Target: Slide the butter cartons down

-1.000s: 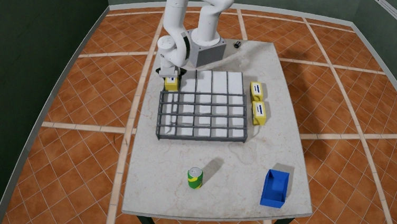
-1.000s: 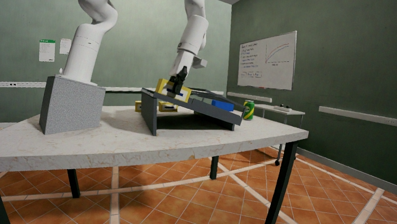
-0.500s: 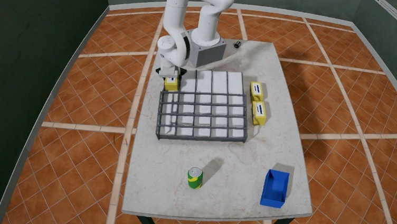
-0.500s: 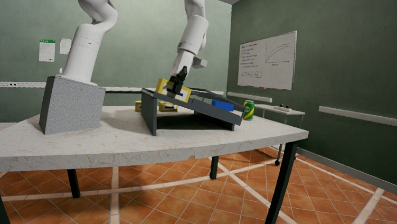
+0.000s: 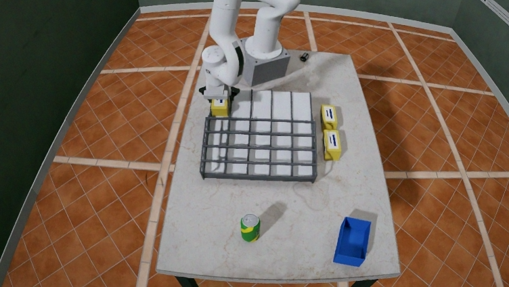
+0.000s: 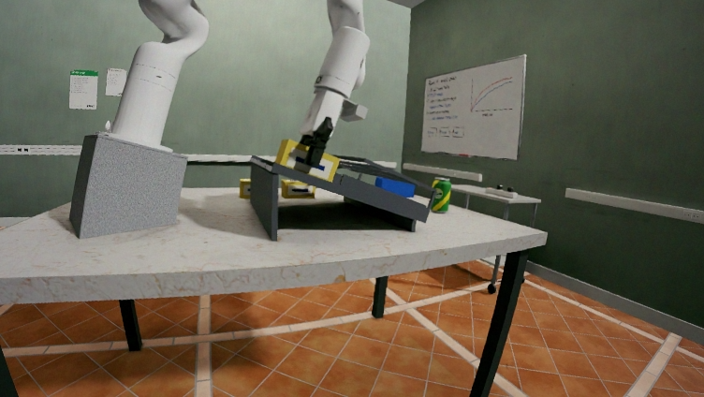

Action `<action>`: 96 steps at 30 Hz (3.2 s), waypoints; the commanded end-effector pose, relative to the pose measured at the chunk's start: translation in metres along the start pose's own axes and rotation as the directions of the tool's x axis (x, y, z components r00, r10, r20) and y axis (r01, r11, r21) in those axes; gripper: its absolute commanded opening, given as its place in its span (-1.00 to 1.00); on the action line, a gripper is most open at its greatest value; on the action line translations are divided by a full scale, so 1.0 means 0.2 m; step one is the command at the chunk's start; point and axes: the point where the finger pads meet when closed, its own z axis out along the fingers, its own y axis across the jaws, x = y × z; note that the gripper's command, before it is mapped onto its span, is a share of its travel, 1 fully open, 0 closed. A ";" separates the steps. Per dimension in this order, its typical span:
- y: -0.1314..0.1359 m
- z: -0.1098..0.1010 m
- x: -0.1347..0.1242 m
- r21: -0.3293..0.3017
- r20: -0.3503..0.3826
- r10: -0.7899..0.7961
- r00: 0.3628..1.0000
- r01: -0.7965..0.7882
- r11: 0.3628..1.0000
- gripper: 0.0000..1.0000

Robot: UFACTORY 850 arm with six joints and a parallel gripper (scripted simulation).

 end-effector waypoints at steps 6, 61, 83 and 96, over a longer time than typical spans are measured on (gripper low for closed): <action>0.00 0.00 0.00 -0.001 -0.001 0.000 1.000 0.000 1.000 1.00; 0.00 -0.14 0.00 -0.001 -0.001 0.000 1.000 0.000 1.000 1.00; 0.00 -0.14 0.00 0.000 -0.001 0.000 1.000 0.000 1.000 1.00; 0.00 -0.14 0.00 0.000 -0.001 0.000 1.000 0.000 1.000 1.00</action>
